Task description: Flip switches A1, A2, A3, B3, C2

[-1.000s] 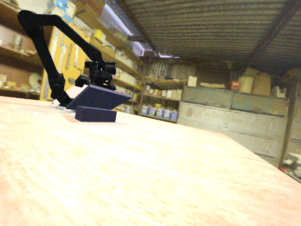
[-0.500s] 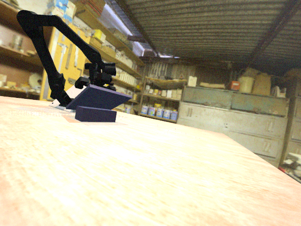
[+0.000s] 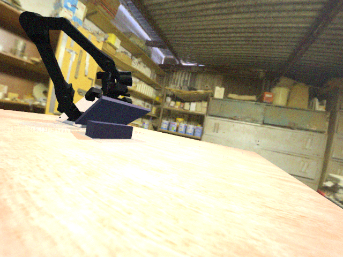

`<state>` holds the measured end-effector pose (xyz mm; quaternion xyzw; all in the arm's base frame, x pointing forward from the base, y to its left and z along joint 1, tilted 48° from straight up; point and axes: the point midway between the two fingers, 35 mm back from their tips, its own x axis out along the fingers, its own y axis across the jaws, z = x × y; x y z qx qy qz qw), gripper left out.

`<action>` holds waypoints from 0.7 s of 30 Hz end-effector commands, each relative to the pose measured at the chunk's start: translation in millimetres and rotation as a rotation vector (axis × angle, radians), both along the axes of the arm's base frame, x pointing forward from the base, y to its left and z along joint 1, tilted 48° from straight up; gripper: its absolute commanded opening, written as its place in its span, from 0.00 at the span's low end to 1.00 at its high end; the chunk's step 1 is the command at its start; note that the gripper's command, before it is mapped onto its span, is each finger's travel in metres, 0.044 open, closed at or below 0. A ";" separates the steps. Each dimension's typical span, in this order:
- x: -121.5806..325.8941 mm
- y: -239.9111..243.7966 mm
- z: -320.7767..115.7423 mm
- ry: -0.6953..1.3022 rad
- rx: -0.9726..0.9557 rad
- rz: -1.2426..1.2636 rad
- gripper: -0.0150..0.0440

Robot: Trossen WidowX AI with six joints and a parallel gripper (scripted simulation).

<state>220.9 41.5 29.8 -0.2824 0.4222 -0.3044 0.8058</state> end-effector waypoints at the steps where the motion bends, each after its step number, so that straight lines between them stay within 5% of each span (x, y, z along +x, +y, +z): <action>1: 0.6 -1.1 0.4 -0.001 -0.005 0.001 0.25; 21: 1.8 -3.1 -1.0 -0.001 -0.005 0.001 0.25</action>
